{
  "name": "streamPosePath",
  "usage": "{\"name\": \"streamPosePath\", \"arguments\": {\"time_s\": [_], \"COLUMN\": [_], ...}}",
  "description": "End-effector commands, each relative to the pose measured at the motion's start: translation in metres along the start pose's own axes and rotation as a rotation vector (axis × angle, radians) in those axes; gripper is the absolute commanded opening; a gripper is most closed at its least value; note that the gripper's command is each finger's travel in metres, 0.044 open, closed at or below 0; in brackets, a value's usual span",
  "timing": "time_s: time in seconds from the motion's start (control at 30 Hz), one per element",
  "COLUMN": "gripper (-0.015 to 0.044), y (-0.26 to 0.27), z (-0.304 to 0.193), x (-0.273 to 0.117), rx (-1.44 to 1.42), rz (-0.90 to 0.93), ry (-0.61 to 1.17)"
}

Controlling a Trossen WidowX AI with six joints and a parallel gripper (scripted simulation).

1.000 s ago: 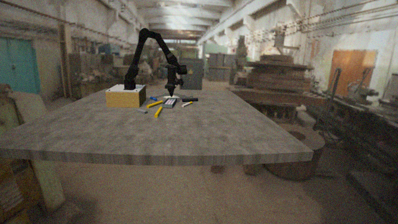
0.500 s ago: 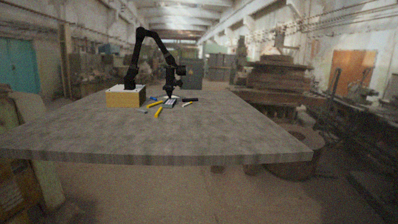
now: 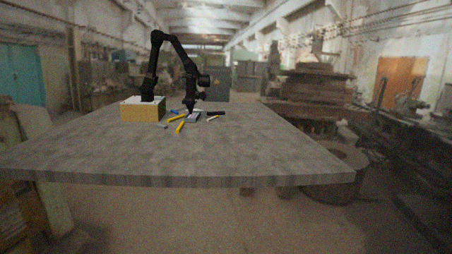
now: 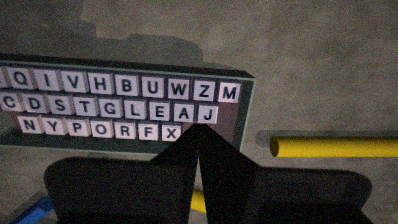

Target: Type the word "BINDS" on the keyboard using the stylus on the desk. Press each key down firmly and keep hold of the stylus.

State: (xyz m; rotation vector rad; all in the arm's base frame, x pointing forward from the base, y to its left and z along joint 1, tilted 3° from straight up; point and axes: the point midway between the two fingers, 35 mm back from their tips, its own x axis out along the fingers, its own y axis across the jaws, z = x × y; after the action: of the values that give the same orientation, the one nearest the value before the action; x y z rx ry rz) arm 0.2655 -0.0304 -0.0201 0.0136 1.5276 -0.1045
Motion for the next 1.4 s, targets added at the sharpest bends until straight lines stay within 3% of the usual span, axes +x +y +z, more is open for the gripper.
{"name": "streamPosePath", "arguments": {"time_s": [0.0, 0.13, 0.5, 0.77, 1.1, 1.3, 1.37], "gripper": [0.0000, 0.0000, 0.0000, 0.0000, 0.0000, 0.0000, 0.0000], "y": [0.001, 0.025, 0.028, 0.101, 0.103, 0.102, 0.102], "z": [-0.001, -0.029, -0.030, -0.030, -0.031, -0.030, -0.030], "x": [0.000, 0.000, 0.000, 0.000, 0.000, -0.058, -0.061], "rx": [-0.002, -0.002, -0.002, -0.002, -0.002, -0.002, -0.002], "rz": [0.001, 0.003, 0.004, 0.012, 0.012, 0.012, 0.012], "ry": [-0.002, 0.001, 0.001, 0.001, 0.001, 0.001, 0.001]}}
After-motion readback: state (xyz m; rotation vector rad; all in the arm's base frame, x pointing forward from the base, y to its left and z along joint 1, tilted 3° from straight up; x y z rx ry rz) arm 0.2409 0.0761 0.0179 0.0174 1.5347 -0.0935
